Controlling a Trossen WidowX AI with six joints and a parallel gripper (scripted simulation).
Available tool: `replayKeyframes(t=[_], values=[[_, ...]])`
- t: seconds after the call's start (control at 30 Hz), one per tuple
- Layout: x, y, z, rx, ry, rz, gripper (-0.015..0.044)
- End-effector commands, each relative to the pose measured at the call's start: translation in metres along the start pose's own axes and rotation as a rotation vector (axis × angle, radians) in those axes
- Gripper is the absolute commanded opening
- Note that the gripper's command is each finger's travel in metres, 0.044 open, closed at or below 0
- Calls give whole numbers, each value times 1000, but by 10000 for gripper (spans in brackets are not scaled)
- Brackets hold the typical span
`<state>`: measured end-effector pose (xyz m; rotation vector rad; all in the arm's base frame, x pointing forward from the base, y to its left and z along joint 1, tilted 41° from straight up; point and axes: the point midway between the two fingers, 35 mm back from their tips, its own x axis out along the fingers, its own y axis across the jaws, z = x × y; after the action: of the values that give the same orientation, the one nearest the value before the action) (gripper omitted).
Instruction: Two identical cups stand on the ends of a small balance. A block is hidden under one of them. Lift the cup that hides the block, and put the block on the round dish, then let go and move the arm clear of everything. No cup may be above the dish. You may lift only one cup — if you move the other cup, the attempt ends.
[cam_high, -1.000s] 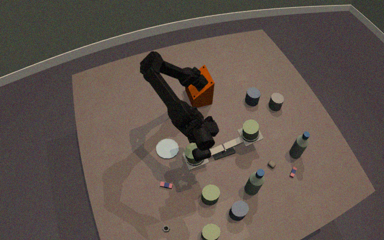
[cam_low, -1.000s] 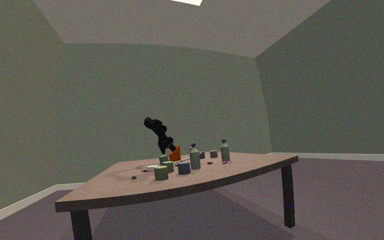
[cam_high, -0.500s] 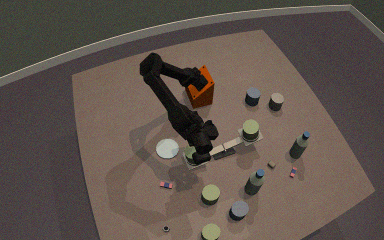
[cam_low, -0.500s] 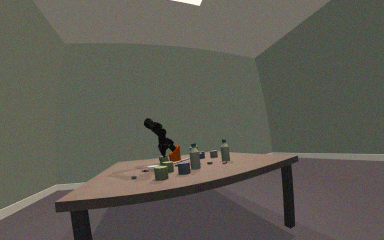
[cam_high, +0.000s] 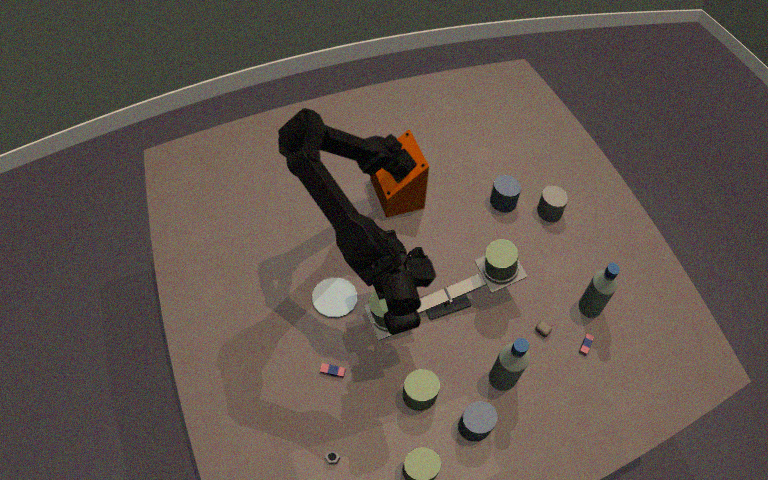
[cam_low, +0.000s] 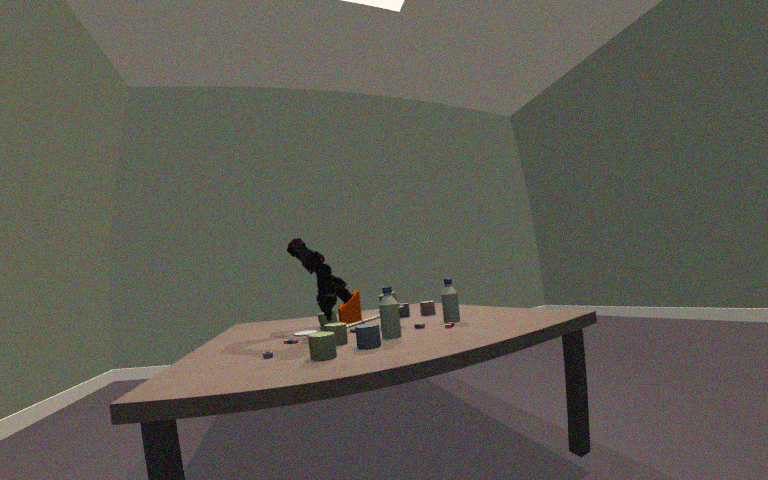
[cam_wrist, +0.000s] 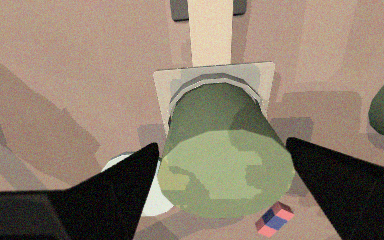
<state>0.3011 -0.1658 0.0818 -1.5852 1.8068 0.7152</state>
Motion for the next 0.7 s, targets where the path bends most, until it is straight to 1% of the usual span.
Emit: replayKeyframes(t=[0.0,0.17,0.3,0.53,0.67], values=[[8,2,1,-8,-2,3,440],[14,2,1,-8,-1,2,440],[14,2,1,-8,-1,2,335],[14,2,1,-8,-1,2,288],[13,2,1,-8,-2,2,183]])
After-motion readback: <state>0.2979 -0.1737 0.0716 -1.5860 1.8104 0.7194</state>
